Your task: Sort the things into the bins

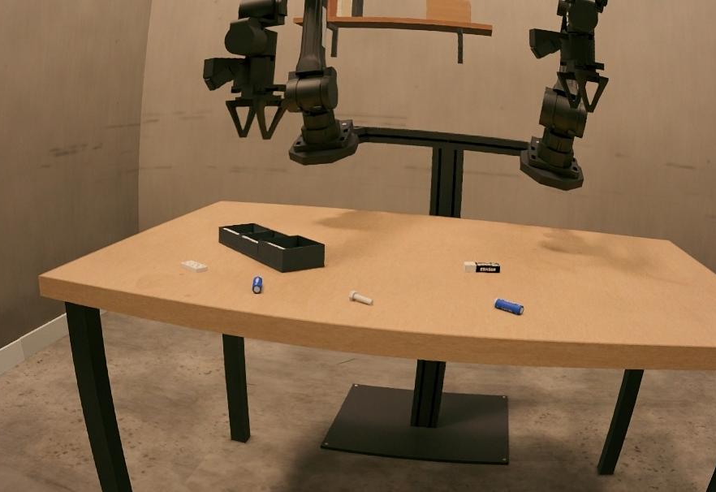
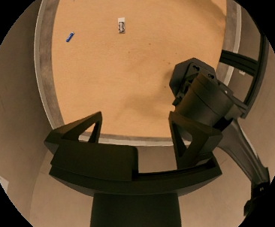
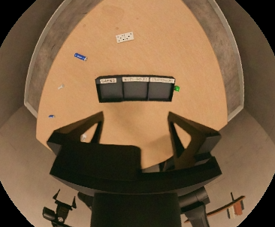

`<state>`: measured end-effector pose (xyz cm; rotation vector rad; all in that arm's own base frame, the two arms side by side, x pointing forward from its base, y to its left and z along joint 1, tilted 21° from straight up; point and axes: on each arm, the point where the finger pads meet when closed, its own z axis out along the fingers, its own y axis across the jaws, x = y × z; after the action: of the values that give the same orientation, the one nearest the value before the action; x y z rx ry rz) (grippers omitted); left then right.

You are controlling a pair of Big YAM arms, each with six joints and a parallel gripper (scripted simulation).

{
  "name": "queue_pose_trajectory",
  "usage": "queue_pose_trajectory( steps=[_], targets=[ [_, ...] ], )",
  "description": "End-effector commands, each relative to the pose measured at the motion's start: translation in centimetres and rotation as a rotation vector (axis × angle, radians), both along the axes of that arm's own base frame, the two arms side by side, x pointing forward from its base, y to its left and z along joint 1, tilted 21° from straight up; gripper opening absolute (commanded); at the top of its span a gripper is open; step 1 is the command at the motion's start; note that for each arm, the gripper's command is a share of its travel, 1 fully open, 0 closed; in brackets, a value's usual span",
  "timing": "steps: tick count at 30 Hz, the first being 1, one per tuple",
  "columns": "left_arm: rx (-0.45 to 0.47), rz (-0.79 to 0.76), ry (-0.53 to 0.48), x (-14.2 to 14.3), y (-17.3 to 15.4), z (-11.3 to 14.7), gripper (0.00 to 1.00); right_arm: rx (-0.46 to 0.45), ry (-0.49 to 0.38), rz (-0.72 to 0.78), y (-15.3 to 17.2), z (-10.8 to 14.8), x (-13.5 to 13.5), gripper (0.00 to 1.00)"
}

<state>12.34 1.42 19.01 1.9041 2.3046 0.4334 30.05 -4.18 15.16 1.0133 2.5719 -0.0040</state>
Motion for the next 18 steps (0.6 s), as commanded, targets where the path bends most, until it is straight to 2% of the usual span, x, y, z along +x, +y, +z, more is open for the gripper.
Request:
queue_pose_trajectory(
  steps=[1,2,9,11,14,17,18],
  targets=[
    [-0.009,-0.004,-0.071,0.5,0.0,3.3,1.00,-0.018,0.010,0.066,1.2,-0.7,0.4,0.37],
    [-0.009,-0.004,-0.071,0.5,0.0,3.3,1.00,-0.018,0.010,0.066,1.2,-0.7,0.4,0.37],
    [-0.009,-0.004,-0.071,0.5,0.0,3.3,1.00,-0.117,0.046,0.326,6.5,-3.3,0.7,0.37],
    [-0.009,-0.004,-0.071,0.5,0.0,3.3,1.00,-0.145,0.044,0.402,8.2,-3.2,1.5,0.37],
    [-0.009,-0.004,-0.071,0.5,0.0,3.3,1.00,-0.186,0.071,0.513,10.3,-5.0,1.1,0.37],
    [-0.009,-0.004,-0.071,0.5,0.0,3.3,1.00,-0.226,0.071,0.620,13.1,-4.8,2.4,0.37],
    [-0.009,-0.004,-0.071,0.5,0.0,3.3,1.00,-0.226,0.071,0.620,13.1,-4.8,2.4,0.37]
  ],
)
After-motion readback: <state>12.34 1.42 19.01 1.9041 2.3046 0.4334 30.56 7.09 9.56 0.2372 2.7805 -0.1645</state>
